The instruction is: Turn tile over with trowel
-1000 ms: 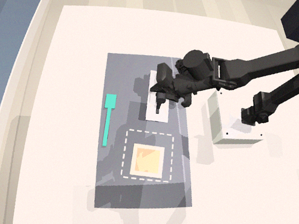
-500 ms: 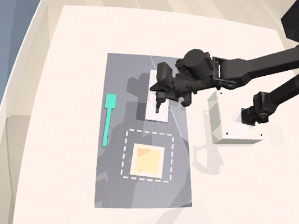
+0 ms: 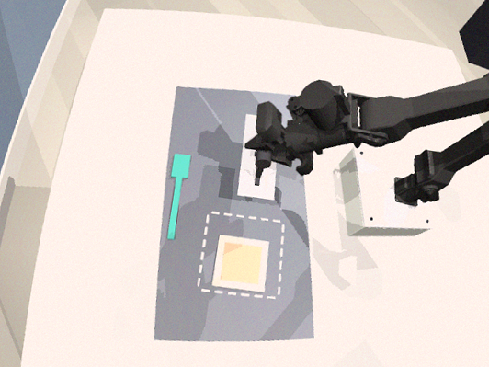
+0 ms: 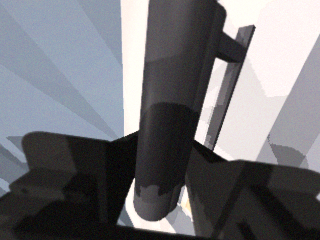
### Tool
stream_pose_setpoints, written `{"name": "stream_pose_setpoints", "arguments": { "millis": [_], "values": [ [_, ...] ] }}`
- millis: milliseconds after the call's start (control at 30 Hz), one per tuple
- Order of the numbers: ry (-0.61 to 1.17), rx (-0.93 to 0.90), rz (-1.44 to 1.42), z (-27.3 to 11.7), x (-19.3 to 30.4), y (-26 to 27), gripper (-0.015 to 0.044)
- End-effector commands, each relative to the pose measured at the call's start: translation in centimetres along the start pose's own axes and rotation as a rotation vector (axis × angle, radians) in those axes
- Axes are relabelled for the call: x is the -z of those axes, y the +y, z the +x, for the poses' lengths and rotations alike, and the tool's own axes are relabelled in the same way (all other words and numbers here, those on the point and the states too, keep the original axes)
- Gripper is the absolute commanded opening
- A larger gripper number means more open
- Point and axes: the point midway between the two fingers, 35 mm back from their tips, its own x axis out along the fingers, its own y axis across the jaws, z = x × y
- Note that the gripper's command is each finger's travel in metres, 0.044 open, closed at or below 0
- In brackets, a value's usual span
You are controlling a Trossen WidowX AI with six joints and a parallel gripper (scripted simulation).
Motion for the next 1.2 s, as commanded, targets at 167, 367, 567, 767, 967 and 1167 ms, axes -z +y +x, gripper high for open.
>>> {"name": "stream_pose_setpoints", "arguments": {
  "millis": [167, 367, 567, 767, 967, 1167],
  "values": [
    [0.005, -0.006, -0.008, 0.2, 0.7, 0.6, 0.0000],
    [0.016, 0.014, -0.021, 1.2, 3.7, 1.4, 0.0000],
    [0.020, 0.030, -0.022, 2.6, 7.2, 2.6, 0.0000],
    [0.023, 0.043, -0.022, 3.7, 11.1, 3.3, 0.0000],
    [0.024, 0.055, -0.018, 4.6, 15.3, 3.5, 0.0000],
    [0.028, 0.051, -0.026, 5.0, 19.8, 3.5, 0.0000]
  ]
}}
